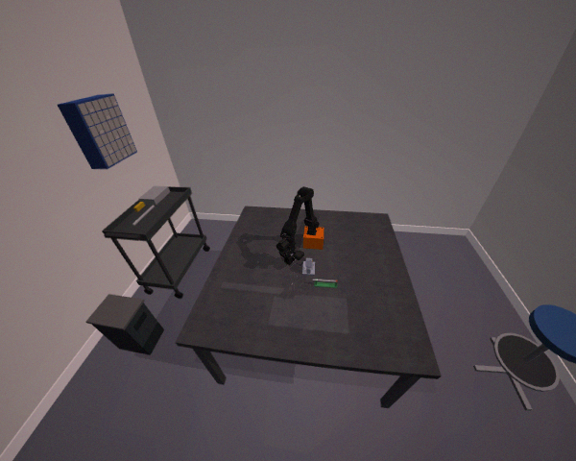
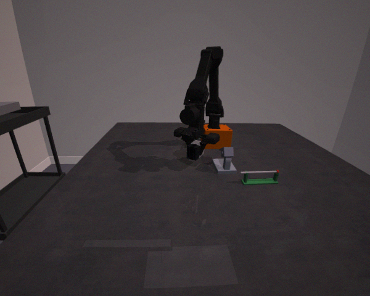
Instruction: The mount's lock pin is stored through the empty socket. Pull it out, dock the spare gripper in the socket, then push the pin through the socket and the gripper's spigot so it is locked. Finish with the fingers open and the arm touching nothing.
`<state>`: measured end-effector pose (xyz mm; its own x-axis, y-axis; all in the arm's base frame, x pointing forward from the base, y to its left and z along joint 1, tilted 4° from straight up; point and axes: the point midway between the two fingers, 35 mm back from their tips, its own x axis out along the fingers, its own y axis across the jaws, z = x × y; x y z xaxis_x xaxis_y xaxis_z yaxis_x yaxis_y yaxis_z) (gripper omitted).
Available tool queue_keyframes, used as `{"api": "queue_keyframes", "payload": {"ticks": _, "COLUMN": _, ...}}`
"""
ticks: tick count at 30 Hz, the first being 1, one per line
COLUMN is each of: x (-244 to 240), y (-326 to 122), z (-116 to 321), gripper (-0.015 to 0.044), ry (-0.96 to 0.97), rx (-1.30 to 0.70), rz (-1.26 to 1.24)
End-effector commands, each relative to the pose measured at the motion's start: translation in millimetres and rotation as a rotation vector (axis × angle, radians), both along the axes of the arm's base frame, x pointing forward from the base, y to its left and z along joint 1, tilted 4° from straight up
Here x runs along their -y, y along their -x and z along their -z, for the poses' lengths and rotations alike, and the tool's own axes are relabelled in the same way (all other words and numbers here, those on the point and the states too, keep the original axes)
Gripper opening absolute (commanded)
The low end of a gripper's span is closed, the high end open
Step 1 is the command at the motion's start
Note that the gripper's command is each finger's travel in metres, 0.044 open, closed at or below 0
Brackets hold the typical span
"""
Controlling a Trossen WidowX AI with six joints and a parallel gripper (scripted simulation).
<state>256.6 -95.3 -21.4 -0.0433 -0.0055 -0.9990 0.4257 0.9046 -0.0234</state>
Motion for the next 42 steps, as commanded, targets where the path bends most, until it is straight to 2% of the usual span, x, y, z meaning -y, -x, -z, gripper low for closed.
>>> {"api": "queue_keyframes", "payload": {"ticks": 1, "x": 0.7, "y": 1.3, "z": -0.5, "gripper": 0.0, "ry": 0.007, "rx": -0.002, "rz": 0.095}}
{"api": "queue_keyframes", "payload": {"ticks": 42, "x": 4.8, "y": 7.4, "z": -2.6, "gripper": 0.0, "ry": 0.055, "rx": 0.007, "rz": 1.138}}
